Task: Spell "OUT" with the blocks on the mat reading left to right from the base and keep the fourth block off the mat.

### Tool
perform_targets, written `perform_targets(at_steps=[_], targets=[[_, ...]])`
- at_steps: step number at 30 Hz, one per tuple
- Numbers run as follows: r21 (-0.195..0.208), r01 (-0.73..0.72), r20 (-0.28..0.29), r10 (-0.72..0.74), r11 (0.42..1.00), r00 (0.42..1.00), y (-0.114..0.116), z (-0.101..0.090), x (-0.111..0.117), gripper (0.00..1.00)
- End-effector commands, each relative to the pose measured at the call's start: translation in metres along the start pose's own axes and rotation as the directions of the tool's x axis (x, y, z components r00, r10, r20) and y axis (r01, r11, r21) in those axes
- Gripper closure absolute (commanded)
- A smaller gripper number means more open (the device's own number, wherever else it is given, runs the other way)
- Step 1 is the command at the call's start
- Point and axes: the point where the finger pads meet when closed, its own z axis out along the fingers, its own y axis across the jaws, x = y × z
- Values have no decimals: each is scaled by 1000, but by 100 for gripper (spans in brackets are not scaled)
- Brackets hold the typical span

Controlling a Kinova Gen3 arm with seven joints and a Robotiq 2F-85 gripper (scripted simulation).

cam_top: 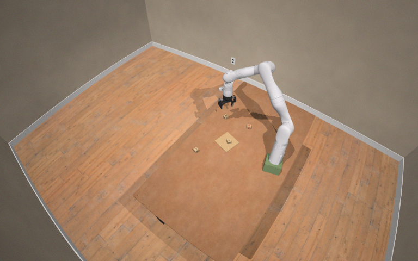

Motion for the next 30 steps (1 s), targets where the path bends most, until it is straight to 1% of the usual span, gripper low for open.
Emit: perform_targets(at_steps=[1, 4, 7, 10, 13, 15, 22, 27, 30], targets=[[-1, -64, 0, 64, 998, 998, -2, 2, -1, 0], [-1, -178, 2, 178, 984, 984, -2, 6, -1, 0], [-2, -296, 3, 296, 955, 955, -2, 10, -1, 0], [-2, -413, 3, 413, 911, 911, -3, 14, -1, 0], [-2, -524, 2, 524, 852, 852, -2, 17, -1, 0], [-2, -524, 2, 524, 852, 852, -2, 17, -1, 0], [0, -735, -2, 735, 678, 678, -2, 24, 1, 0], [3, -834, -5, 834, 552, 552, -2, 28, 3, 0], [6, -874, -6, 874, 486, 486, -1, 30, 3, 0]])
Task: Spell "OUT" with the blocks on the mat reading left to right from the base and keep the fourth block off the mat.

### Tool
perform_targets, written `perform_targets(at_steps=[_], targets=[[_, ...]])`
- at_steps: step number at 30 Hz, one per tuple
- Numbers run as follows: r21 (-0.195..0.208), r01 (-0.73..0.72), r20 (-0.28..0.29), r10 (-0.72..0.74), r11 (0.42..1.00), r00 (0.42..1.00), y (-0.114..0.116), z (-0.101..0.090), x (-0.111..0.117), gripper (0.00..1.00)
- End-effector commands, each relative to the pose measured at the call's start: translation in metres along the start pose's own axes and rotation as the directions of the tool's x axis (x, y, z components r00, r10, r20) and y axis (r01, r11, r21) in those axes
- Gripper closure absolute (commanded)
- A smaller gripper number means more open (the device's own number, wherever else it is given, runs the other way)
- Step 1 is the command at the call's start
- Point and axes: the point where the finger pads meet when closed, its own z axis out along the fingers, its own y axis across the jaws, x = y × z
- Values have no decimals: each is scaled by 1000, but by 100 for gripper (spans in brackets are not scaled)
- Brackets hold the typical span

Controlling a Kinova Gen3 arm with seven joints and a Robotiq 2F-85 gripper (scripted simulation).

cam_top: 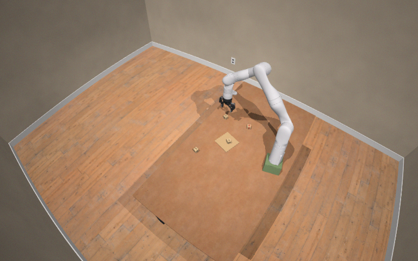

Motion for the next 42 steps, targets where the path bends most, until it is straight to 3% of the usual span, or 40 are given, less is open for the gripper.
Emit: perform_targets(at_steps=[1, 11, 21, 22, 42], targets=[[2, -19, -3, 19, 1000, 1000, -1, 0, -3, 0], [6, -151, -6, 151, 989, 989, -2, 3, -2, 0], [7, -170, -6, 170, 985, 985, -2, 3, -2, 0], [7, -170, -6, 170, 985, 985, -2, 3, -2, 33], [7, -170, -6, 170, 985, 985, -2, 3, -2, 33]])
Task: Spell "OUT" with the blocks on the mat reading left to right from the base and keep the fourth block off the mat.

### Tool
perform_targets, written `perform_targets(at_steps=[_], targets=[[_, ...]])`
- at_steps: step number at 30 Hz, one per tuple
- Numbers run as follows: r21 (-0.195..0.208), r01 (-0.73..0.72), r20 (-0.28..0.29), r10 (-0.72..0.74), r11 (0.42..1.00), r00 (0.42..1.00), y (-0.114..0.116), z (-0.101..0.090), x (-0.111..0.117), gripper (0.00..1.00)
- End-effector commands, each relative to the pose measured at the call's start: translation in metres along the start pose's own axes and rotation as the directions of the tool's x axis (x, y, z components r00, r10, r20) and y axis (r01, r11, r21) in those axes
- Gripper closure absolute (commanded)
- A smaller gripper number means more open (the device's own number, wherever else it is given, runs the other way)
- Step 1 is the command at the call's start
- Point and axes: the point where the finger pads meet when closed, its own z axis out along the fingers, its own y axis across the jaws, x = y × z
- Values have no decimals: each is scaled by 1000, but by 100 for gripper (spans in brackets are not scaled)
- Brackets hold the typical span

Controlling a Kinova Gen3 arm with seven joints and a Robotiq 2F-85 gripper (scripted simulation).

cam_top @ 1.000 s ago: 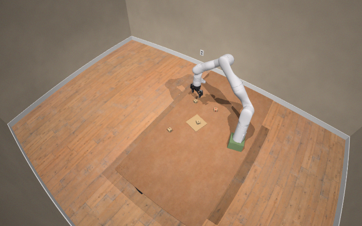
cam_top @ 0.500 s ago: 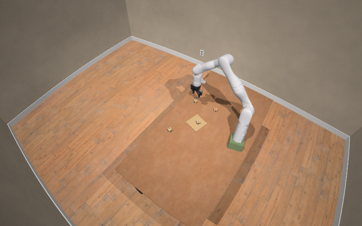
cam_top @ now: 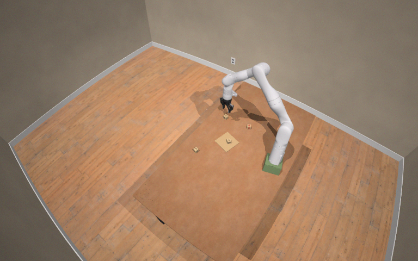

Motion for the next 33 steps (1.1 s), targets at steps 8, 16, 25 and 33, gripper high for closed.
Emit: perform_targets(at_steps=[8, 16, 25, 33], targets=[[2, 0, 0, 0, 1000, 1000, -1, -1, 0, 33], [2, 0, 0, 0, 1000, 1000, -1, -1, 0, 33], [2, 0, 1, 0, 1000, 1000, -1, 2, 0, 33], [1, 0, 1, 0, 1000, 1000, -1, 8, 0, 33]])
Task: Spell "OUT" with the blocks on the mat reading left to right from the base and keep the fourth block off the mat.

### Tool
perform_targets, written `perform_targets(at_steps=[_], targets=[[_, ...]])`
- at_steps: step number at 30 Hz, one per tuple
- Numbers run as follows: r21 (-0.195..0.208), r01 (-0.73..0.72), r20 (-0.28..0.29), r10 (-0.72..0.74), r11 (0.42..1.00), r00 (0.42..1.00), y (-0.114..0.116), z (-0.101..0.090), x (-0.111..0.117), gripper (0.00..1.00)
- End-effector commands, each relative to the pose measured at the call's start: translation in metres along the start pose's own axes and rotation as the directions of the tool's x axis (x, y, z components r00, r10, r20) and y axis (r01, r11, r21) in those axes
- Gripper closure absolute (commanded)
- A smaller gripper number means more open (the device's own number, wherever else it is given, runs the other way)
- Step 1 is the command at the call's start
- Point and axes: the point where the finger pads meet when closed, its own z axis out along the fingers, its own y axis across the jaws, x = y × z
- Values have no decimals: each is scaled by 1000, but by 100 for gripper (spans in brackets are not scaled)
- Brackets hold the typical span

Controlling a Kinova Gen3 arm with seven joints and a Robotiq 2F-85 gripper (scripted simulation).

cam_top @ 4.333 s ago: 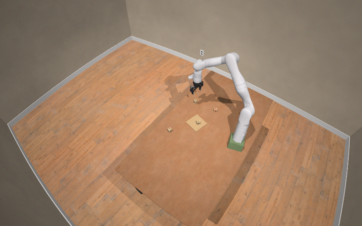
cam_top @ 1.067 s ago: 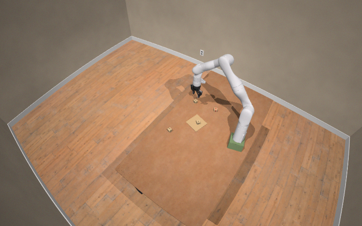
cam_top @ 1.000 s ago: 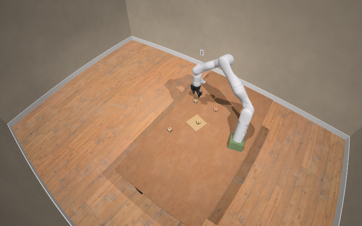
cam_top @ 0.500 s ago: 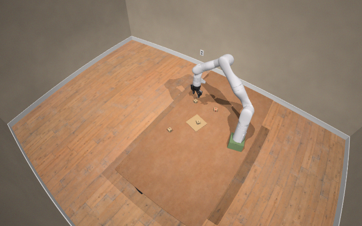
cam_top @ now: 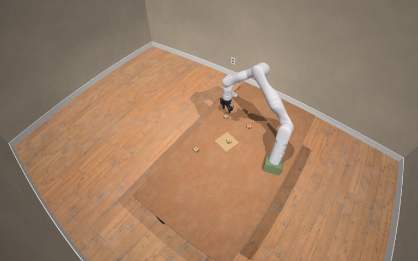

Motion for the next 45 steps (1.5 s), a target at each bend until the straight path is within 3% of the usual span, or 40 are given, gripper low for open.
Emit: perform_targets(at_steps=[1, 27, 45], targets=[[-1, 0, 0, 0, 1000, 1000, 0, 3, 0, 33], [-1, 0, 0, 0, 1000, 1000, 1, 38, -1, 33], [-1, 0, 0, 0, 1000, 1000, 1, 46, -1, 33]])
